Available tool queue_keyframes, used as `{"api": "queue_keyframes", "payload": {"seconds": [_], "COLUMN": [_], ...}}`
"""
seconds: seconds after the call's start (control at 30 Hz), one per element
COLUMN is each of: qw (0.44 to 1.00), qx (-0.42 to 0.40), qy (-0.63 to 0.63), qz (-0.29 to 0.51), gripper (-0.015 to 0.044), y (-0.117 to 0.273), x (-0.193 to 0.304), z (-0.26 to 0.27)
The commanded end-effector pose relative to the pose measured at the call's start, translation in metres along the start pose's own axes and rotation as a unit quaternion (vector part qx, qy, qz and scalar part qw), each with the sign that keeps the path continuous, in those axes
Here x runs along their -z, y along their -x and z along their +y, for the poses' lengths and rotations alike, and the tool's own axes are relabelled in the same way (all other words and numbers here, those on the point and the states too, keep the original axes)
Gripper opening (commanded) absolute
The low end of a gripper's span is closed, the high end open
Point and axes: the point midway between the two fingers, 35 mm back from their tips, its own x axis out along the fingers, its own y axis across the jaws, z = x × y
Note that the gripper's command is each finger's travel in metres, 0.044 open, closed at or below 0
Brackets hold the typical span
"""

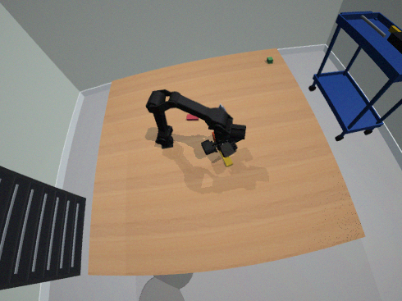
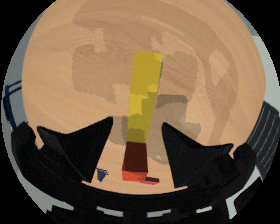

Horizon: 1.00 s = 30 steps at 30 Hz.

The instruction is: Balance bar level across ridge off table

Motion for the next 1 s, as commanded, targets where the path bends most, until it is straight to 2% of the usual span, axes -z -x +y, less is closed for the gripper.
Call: {"api": "queue_keyframes", "payload": {"seconds": [0.0, 0.33, 0.9, 0.97], "qw": [1.0, 1.0, 1.0, 1.0], "qx": [0.004, 0.004, 0.004, 0.003], "qy": [-0.002, -0.002, -0.002, 0.0], "qz": [0.0, 0.0, 0.0, 0.002], "gripper": [0.0315, 0.0315, 0.0315, 0.0263], "y": [-0.008, -0.024, -0.024, -0.023], "x": [0.001, 0.001, 0.001, 0.001], "z": [-0.002, -0.002, -0.002, -0.002]}}
